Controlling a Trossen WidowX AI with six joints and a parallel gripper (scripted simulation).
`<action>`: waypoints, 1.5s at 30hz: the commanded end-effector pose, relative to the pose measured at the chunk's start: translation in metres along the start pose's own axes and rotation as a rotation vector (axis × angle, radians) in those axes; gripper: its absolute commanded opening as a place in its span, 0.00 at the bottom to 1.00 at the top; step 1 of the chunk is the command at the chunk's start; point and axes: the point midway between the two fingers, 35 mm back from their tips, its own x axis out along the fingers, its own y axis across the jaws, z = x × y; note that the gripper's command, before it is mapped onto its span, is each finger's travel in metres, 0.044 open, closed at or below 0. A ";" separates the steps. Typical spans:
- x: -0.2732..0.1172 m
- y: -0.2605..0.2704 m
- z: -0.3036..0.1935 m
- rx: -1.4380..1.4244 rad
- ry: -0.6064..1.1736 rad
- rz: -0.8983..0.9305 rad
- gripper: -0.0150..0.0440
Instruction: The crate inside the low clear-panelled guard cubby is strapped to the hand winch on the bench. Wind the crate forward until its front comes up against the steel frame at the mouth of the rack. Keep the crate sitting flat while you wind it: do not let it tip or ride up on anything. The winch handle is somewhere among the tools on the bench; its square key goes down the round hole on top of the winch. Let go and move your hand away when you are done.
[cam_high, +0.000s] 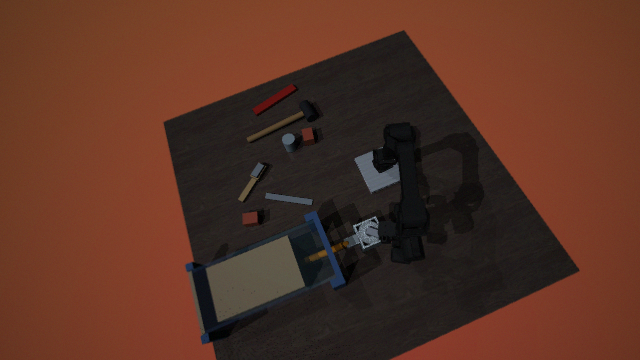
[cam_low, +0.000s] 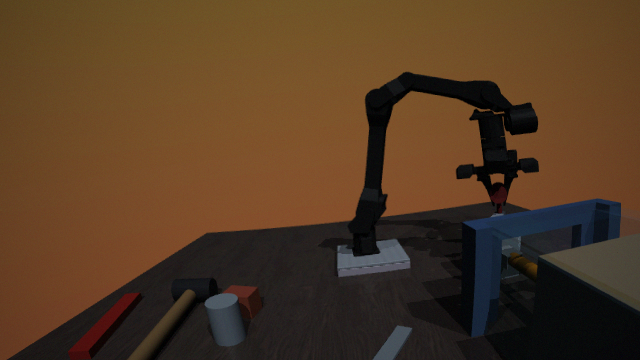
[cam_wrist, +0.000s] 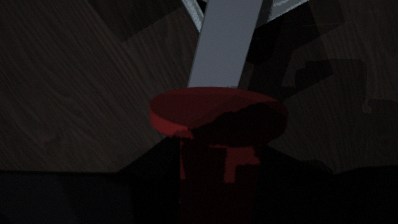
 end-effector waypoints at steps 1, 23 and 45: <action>0.004 -0.015 -0.002 0.000 0.001 -0.037 0.25; 0.003 -0.048 0.003 0.000 0.001 -0.039 0.25; 0.002 -0.077 0.019 0.000 0.000 -0.041 0.25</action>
